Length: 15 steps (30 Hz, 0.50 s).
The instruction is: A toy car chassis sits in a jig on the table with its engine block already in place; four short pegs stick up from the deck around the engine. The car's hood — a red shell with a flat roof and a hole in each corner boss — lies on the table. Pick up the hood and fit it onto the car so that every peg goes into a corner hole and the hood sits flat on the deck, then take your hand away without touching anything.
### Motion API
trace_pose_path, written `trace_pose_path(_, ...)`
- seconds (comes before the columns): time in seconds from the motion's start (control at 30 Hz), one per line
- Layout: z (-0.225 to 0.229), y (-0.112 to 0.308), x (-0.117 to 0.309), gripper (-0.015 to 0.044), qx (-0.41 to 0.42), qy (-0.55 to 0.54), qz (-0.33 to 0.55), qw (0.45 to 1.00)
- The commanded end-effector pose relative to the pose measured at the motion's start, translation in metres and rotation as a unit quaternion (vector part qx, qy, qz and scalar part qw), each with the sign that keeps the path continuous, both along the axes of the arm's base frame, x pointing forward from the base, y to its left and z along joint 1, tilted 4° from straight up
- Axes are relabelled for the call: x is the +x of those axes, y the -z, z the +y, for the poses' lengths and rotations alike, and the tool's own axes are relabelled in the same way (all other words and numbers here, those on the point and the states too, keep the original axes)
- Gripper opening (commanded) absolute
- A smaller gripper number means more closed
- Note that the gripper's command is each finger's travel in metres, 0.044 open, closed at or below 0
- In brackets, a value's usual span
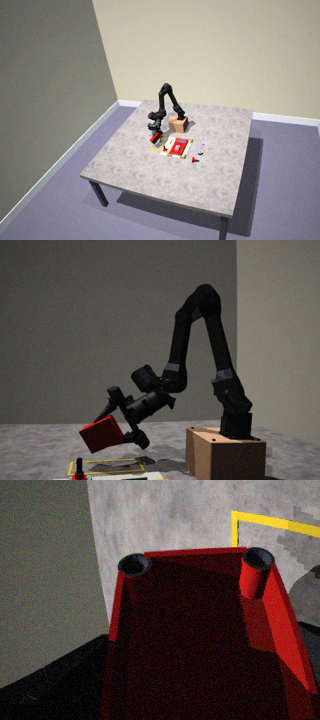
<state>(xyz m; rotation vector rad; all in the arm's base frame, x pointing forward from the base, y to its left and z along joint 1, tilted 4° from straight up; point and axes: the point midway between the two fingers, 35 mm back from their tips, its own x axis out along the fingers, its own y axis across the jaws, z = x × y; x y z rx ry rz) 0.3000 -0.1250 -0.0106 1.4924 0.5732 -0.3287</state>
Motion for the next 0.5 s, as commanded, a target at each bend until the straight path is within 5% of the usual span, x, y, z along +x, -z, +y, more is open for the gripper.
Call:
trace_pose_path(0.0,-0.0012,-0.0008,0.001,0.0,0.051,0.036,0.007,0.998)
trace_pose_path(0.47,-0.0011,0.0005,0.0005,0.0,0.194,0.13,0.031,0.972)
